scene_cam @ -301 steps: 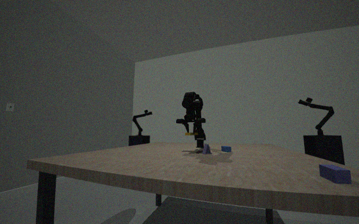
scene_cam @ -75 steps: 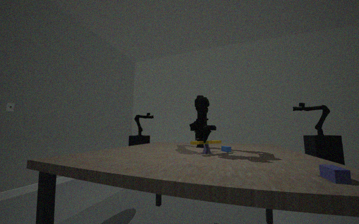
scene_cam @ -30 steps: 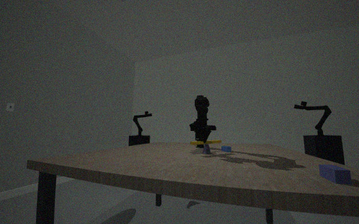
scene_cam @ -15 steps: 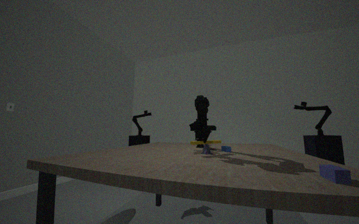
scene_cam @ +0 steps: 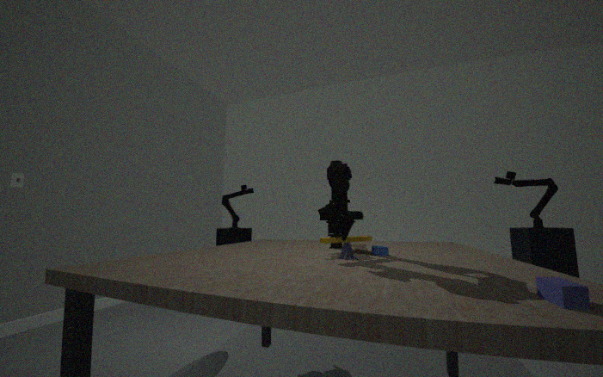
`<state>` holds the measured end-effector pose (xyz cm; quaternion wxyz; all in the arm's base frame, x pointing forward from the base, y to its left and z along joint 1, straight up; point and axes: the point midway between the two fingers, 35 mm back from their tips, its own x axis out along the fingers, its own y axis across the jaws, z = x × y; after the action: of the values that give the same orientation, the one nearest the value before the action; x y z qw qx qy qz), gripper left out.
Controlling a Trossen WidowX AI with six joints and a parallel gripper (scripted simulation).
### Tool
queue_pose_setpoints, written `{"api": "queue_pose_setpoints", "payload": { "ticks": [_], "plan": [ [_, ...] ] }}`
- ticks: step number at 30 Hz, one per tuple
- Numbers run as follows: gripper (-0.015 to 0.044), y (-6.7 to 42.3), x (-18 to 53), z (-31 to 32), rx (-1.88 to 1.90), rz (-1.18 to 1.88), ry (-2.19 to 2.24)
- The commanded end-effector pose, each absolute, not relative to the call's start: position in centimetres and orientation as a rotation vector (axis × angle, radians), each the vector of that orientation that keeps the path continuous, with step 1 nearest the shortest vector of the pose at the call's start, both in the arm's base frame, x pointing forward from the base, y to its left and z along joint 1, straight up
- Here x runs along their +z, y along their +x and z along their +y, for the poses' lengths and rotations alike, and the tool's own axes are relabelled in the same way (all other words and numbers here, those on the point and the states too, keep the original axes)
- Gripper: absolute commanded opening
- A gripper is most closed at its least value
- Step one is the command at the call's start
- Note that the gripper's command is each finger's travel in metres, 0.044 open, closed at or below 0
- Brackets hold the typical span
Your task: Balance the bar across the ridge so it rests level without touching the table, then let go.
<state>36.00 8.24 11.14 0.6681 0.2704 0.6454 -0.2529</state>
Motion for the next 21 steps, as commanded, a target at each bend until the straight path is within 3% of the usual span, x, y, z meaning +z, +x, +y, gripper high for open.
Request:
{"api": "queue_pose_setpoints", "payload": {
  "ticks": [1,19,21],
  "plan": [
    [0.0172,35.99,11.11,8.24,-0.571,1.456,0.609],
    [0.0185,35.99,11.11,8.24,-0.571,1.456,0.609],
    [0.0238,35.99,11.11,8.24,-0.571,1.456,0.609]
  ]
}}
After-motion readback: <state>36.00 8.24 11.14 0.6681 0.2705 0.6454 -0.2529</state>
